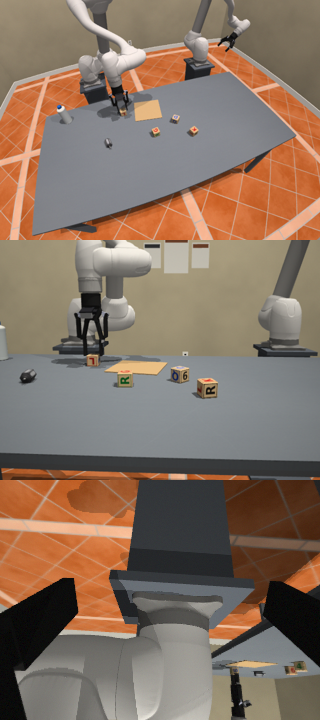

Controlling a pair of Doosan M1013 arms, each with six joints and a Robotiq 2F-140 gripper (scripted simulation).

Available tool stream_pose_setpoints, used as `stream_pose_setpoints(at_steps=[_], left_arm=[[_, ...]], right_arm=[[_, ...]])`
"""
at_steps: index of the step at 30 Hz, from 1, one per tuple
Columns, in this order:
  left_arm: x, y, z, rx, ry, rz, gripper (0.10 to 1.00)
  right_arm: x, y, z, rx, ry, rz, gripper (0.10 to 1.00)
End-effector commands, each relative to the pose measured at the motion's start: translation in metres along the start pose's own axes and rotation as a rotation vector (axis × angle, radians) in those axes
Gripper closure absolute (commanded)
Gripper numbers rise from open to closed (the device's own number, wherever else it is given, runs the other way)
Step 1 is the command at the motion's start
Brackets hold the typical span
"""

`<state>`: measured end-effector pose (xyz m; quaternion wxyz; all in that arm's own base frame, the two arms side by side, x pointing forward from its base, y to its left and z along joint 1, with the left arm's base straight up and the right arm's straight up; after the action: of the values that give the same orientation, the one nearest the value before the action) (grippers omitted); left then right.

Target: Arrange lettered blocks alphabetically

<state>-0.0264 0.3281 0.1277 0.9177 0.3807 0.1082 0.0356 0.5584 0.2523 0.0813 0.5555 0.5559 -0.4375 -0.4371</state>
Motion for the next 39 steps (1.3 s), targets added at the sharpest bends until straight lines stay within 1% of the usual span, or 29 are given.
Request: stream_pose_setpoints(at_steps=[1,5,8,11,16,17,37,39], left_arm=[[0.000,0.000,0.000,0.001,0.000,0.000,0.098],[0.000,0.000,0.000,0.001,0.000,0.000,0.098],[0.000,0.000,0.000,0.001,0.000,0.000,0.098],[0.000,0.000,0.000,0.001,0.000,0.000,0.098],[0.000,0.000,0.000,0.001,0.000,0.000,0.098],[0.000,0.000,0.000,0.001,0.000,0.000,0.098],[0.000,0.000,0.000,0.001,0.000,0.000,0.098],[0.000,0.000,0.000,0.001,0.000,0.000,0.098]], right_arm=[[0.000,0.016,0.000,0.000,0.000,0.000,0.659],[0.000,0.036,0.000,0.000,0.000,0.000,0.659],[0.000,0.047,0.000,0.000,0.000,0.000,0.659],[0.000,0.051,0.000,0.000,0.000,0.000,0.659],[0.000,0.052,0.000,0.000,0.000,0.000,0.659],[0.000,0.052,0.000,0.000,0.000,0.000,0.098],[0.000,0.052,-0.001,0.000,0.001,0.000,0.098],[-0.007,0.055,-0.012,0.000,0.025,0.000,0.098]])
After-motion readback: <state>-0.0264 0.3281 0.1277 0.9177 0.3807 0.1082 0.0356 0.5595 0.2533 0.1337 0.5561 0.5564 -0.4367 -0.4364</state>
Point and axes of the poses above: on each arm, the point where the finger pads meet when closed, its own y axis back along the fingers, its own x axis across the jaws, z = x × y, the point moved 1 cm from there along y, back along the fingers, and after that the axes turned 11 degrees about y, right-handed, at the moved point
